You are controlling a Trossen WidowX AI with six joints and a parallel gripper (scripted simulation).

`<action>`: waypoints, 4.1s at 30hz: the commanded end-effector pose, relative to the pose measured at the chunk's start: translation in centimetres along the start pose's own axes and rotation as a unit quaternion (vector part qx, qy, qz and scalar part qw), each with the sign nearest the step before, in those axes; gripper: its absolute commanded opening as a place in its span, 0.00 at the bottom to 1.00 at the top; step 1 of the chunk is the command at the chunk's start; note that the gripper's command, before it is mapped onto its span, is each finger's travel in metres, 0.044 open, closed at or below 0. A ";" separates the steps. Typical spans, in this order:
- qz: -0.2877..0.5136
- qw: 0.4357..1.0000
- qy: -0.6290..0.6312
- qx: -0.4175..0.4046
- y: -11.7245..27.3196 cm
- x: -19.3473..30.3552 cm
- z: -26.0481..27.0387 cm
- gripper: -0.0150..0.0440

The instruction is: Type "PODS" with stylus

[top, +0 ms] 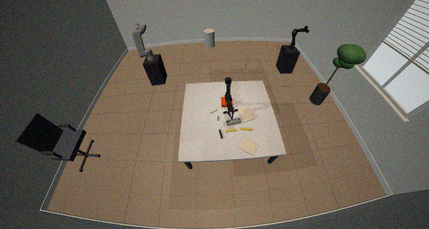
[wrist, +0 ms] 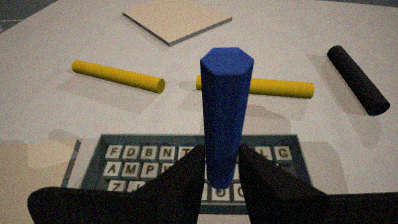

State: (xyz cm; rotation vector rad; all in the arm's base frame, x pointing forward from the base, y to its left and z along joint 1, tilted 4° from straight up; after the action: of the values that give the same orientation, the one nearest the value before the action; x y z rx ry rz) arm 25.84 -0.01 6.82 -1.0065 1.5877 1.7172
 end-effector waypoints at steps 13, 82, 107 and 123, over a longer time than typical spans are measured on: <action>-0.003 1.000 0.001 0.000 1.3 -2.2 0.0 0.40; -0.007 1.000 -0.002 -0.002 -2.7 -2.6 8.5 0.39; -0.007 1.000 -0.002 -0.002 -2.7 -2.5 8.5 0.39; -0.007 1.000 -0.002 -0.002 -2.9 -2.1 8.5 0.39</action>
State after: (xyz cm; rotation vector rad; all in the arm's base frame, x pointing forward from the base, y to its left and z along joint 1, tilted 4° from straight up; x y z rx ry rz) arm 28.36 8.97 7.20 -1.0211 1.5690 1.7120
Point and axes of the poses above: the point midway between the two fingers, 35 mm back from their tips, its own y axis back along the fingers, its own z axis across the jaws, x = y × z, the point moved 6 cm from there along y, back along the fingers
